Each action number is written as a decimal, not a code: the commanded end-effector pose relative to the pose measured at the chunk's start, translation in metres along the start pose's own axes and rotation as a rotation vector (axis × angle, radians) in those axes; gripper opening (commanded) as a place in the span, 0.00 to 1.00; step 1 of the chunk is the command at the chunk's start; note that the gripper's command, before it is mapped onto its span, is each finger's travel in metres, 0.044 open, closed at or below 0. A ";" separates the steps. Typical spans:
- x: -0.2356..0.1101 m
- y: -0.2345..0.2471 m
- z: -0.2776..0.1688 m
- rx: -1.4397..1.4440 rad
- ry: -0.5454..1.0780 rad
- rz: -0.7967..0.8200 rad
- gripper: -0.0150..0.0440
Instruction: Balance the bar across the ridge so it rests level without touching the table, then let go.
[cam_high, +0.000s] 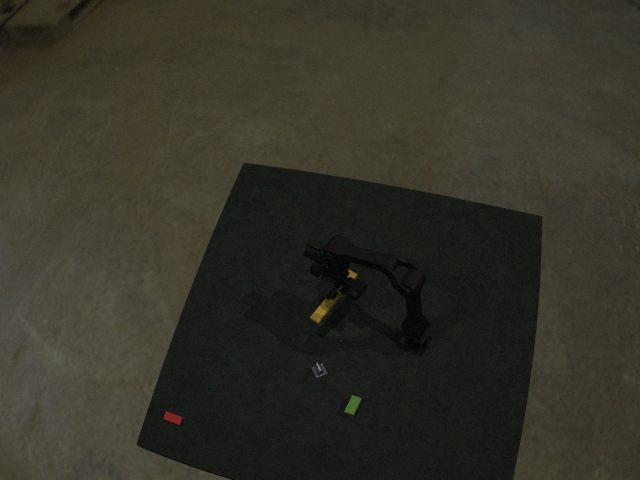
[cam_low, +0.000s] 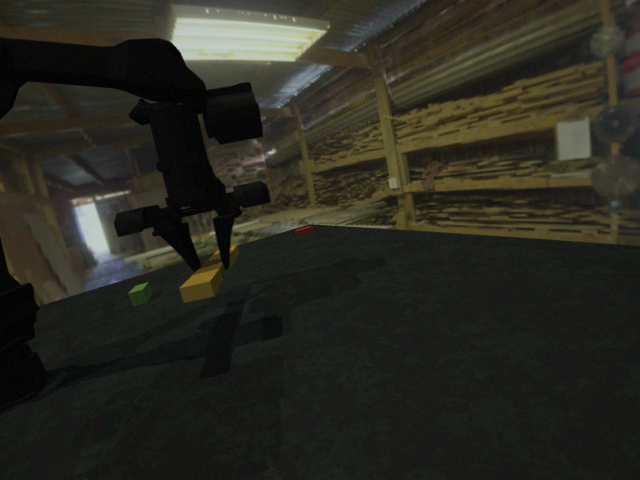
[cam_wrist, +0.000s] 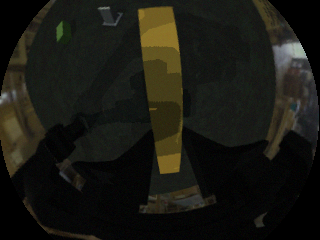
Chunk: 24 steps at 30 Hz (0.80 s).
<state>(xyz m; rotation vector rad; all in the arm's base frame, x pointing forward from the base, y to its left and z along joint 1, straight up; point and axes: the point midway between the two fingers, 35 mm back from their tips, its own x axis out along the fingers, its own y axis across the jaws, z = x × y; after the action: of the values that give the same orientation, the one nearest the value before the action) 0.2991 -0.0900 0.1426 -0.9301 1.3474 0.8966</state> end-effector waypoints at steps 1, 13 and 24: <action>-0.001 0.000 0.017 0.039 0.001 -0.004 0.25; -0.002 0.007 0.062 0.137 -0.004 -0.003 0.25; -0.002 0.020 0.103 0.224 -0.008 -0.001 0.25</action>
<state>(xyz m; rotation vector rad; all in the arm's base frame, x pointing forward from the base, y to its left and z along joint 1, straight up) 0.3182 -0.0003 0.1435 -0.7744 1.4016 0.7558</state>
